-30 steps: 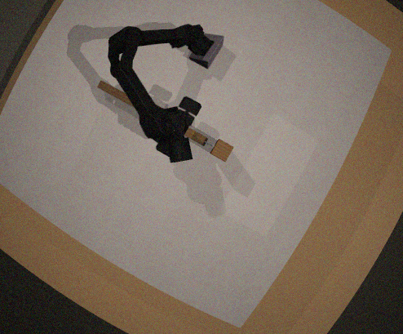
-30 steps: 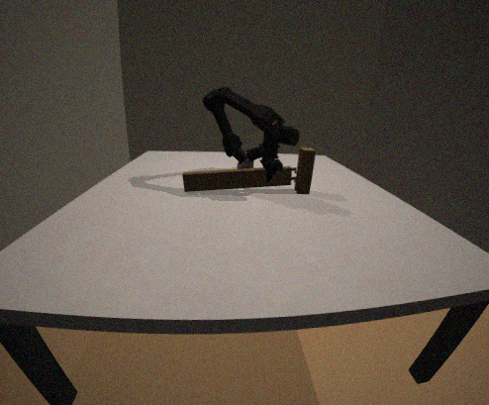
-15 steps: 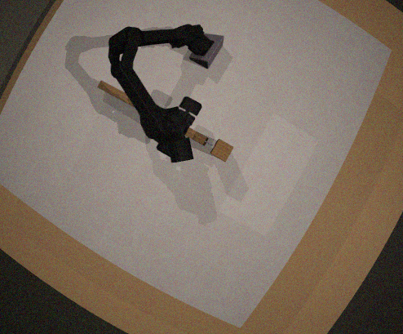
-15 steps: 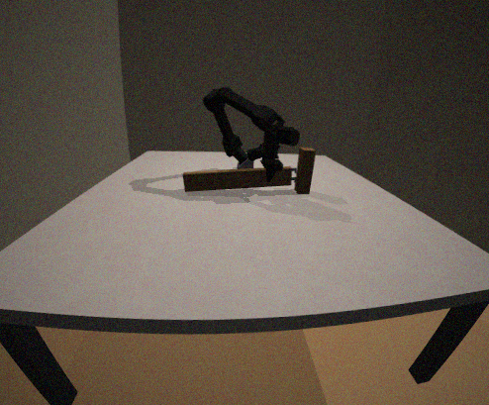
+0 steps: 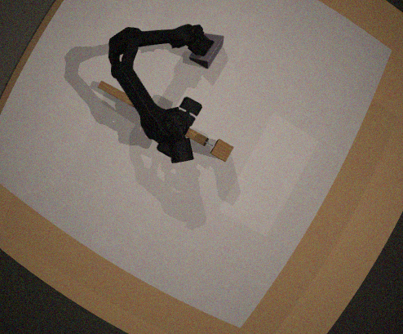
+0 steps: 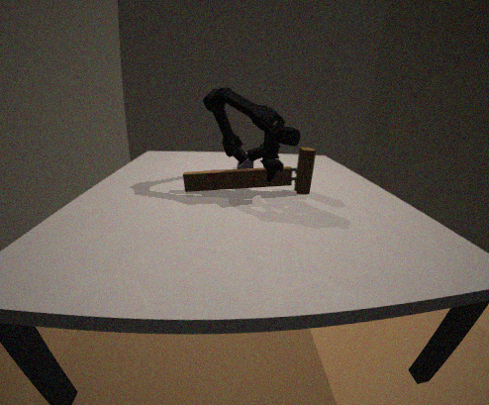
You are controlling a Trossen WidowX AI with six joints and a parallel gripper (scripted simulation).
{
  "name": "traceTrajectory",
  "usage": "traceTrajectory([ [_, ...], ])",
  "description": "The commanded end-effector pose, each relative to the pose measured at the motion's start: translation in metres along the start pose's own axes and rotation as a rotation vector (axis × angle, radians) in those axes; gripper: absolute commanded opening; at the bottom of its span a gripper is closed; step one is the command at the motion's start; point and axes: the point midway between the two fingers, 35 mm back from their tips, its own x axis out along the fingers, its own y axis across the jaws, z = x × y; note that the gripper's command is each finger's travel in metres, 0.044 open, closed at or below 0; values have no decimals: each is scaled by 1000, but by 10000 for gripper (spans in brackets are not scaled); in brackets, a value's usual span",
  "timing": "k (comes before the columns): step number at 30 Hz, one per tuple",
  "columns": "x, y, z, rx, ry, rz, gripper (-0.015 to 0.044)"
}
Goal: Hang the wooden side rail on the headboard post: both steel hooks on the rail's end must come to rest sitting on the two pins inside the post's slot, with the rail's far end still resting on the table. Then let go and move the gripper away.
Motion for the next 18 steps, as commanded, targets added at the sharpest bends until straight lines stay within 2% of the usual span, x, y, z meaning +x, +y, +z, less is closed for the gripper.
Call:
traceTrajectory([
  [1, -4, 1, -3, 1, 5, 10, 0],
  [18, -4, 1, -5, 1, 5, 10, 0],
])
